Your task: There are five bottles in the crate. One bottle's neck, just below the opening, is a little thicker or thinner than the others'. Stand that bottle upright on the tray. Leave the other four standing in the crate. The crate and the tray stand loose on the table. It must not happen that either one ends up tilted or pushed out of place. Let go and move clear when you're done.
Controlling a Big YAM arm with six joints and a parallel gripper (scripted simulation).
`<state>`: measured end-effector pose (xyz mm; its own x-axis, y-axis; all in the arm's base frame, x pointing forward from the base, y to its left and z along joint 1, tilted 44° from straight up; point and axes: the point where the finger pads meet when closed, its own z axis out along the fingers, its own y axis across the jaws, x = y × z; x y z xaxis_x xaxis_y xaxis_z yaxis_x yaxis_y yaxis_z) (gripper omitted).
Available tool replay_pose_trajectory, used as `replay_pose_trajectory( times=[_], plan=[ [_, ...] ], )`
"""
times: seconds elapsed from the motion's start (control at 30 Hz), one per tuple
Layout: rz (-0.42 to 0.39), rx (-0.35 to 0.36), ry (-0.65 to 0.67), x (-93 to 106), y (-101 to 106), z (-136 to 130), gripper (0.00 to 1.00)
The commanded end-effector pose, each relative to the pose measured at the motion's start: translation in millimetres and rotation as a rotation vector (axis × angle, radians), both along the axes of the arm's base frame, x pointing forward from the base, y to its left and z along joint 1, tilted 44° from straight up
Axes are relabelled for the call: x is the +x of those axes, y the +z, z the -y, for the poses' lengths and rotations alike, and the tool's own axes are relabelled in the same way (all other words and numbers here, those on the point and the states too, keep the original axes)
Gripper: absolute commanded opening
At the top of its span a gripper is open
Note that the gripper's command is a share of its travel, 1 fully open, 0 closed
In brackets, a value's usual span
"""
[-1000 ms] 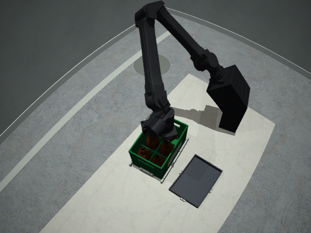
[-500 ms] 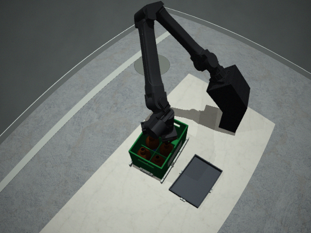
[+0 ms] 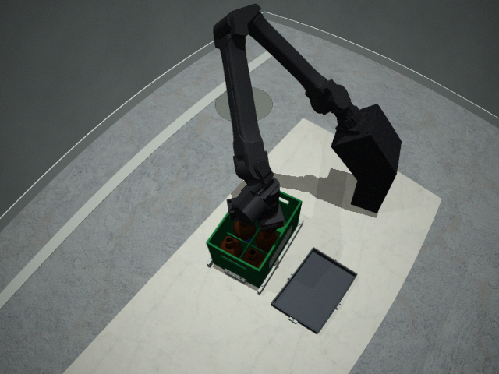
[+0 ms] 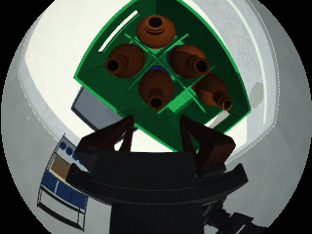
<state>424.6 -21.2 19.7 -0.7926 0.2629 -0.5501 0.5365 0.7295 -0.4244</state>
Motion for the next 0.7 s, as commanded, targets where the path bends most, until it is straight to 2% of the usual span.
replay_pose_trajectory(
  times=[0.0, 0.07, 0.1, 0.27, 0.47, 0.57, 0.67],
  plan=[
    [-0.008, -0.001, 0.006, 3.0, -5.8, 6.4, 0.61],
    [-0.008, -0.001, 0.006, 3.0, -5.8, 6.4, 0.61],
    [0.011, 0.003, 0.017, 7.6, 0.6, 1.6, 0.61],
    [-0.013, -0.002, 0.006, 2.9, -12.6, 11.7, 0.61],
    [0.009, 0.002, 0.010, 9.2, -8.7, 12.8, 0.61],
    [-0.011, -0.001, 0.006, 6.3, -17.7, 16.2, 0.61],
    [0.000, 0.000, 0.009, 7.7, -13.4, 15.4, 0.61]
  ],
)
